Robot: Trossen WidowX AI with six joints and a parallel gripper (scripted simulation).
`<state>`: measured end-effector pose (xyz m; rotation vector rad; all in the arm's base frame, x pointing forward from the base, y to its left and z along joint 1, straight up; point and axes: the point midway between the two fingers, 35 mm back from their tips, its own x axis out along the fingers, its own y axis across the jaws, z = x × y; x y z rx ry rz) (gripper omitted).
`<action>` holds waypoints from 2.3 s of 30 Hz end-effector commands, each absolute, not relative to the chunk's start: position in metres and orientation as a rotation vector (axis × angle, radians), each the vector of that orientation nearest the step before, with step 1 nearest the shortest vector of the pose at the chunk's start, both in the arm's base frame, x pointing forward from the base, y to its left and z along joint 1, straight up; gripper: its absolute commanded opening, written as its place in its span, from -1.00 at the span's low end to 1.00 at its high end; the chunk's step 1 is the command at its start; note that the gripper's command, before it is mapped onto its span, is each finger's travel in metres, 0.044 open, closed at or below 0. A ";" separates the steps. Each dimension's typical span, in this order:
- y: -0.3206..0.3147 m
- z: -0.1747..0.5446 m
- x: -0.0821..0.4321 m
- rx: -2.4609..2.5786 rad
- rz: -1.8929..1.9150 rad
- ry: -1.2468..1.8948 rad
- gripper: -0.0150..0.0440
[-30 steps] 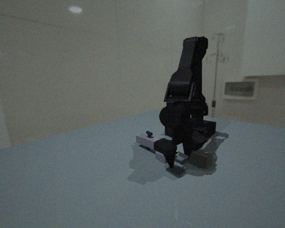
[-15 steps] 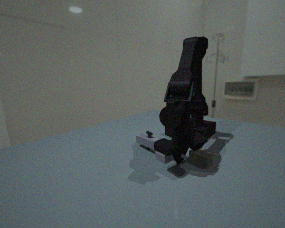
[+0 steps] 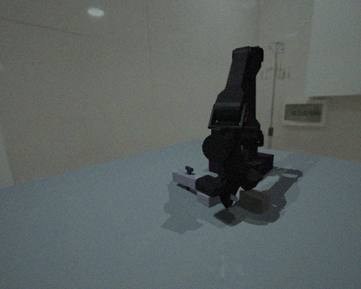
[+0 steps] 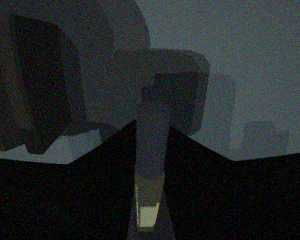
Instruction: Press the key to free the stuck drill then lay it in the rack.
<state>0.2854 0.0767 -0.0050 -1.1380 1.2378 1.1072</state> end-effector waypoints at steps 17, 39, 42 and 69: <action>0.077 -0.003 0.283 -1.138 1.110 1.238 -0.49; 0.106 0.000 0.289 -1.136 1.111 1.236 -0.49; 0.109 0.001 0.289 -1.136 1.111 1.235 -0.49; 0.147 0.004 0.293 -1.133 1.113 1.232 -0.49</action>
